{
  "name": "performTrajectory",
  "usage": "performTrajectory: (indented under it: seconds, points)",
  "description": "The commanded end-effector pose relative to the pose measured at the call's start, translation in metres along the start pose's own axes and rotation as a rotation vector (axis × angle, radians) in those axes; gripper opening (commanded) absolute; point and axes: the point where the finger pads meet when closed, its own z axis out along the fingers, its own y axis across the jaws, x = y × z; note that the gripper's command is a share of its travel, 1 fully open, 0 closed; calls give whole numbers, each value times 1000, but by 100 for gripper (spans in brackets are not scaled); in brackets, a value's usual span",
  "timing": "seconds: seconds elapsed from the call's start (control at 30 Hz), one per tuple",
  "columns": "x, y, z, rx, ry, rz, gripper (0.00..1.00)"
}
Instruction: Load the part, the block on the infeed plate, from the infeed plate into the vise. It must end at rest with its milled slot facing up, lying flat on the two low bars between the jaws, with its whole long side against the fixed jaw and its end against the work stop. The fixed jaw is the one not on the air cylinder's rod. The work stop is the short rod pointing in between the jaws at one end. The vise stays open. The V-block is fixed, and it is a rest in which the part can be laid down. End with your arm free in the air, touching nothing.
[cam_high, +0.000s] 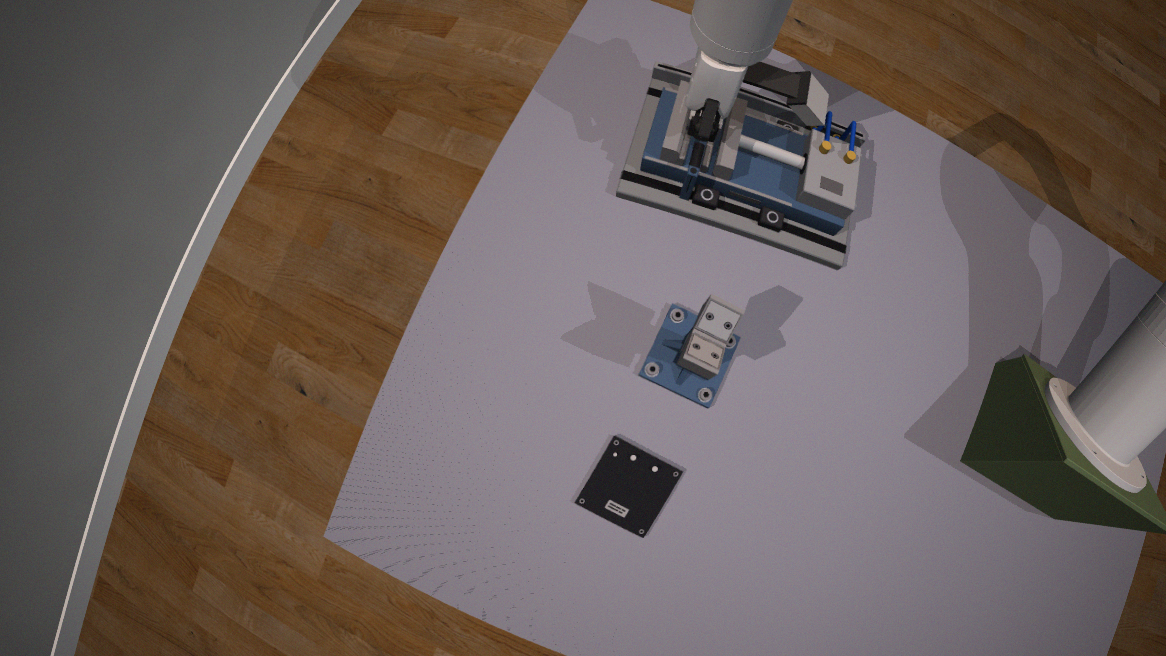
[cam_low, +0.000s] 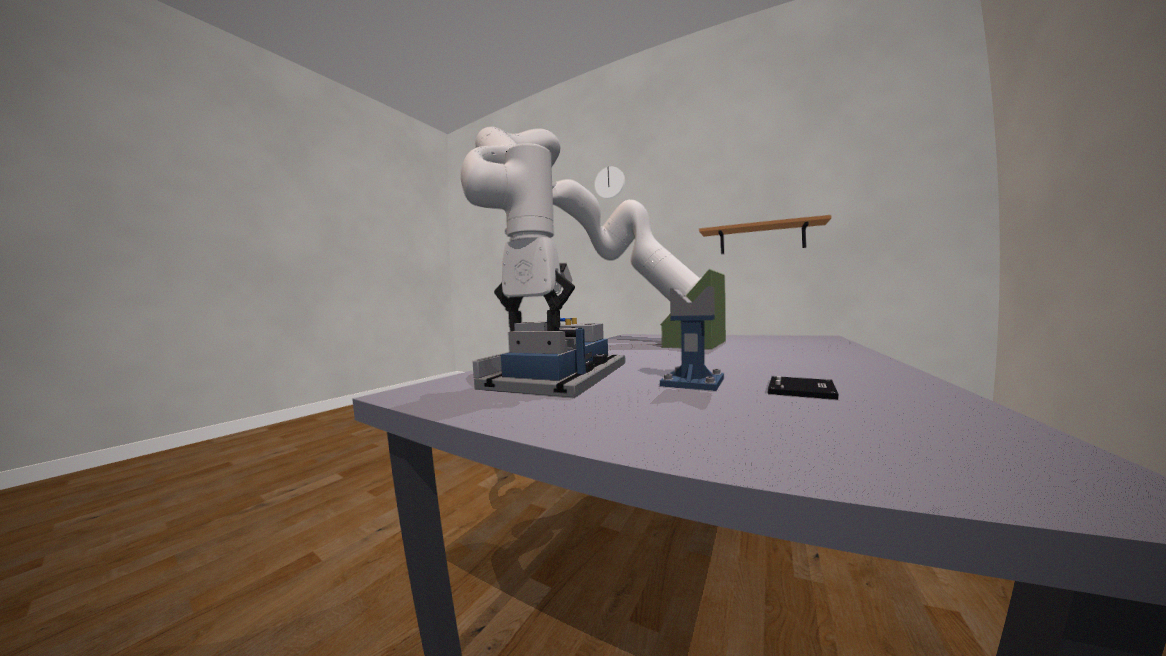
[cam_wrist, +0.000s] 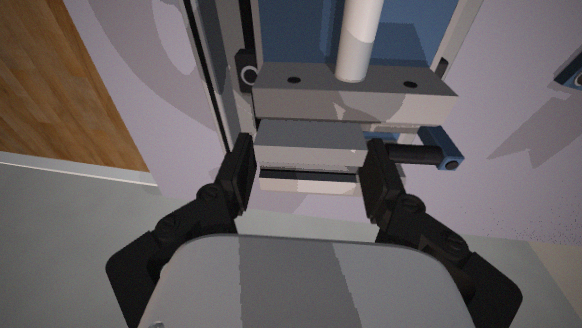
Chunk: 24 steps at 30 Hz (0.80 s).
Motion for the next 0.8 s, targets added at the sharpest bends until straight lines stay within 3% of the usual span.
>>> performTrajectory:
  seconds: [0.0,0.43,0.77]
  points:
    - [-1,0,-1,0,-2,1,81]
    - [-1,0,-4,0,-2,1,81]
    - [-1,0,-25,0,-2,1,81]
